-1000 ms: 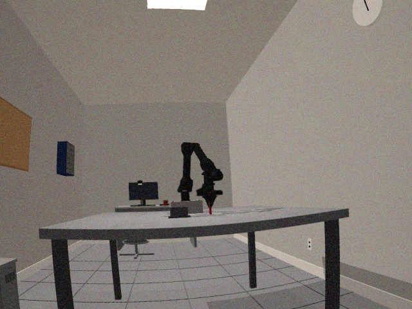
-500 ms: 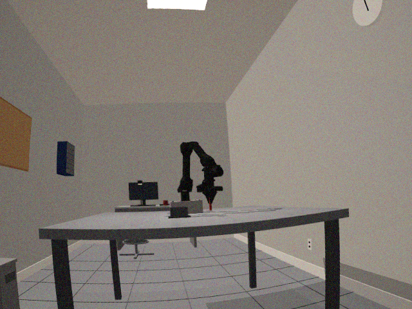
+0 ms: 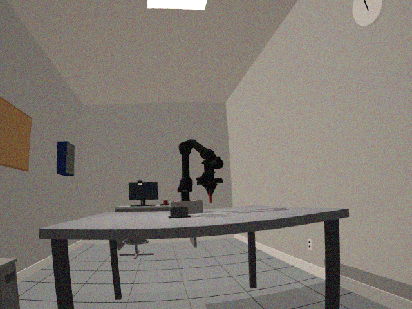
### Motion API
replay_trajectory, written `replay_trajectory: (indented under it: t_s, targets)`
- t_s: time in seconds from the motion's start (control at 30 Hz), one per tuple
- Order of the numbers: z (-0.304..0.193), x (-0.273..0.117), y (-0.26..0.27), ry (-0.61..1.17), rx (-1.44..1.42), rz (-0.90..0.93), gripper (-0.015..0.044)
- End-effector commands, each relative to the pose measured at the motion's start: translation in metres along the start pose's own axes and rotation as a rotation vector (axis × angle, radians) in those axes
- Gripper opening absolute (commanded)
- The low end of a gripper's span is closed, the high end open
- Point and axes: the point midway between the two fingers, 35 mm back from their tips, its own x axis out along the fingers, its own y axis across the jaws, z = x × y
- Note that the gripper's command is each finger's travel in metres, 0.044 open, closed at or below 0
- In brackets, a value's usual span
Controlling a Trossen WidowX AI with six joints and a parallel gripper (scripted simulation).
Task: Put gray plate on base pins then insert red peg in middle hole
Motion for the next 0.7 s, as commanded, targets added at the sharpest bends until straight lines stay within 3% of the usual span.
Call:
replay_trajectory:
  t_s: [0.0,0.67]
  targets:
    - [0.000,0.000,0.000,0.000,0.000,0.000,0.0000]
    - [0.046,-0.003,0.014,-0.019,-0.002,0.003,0.0000]
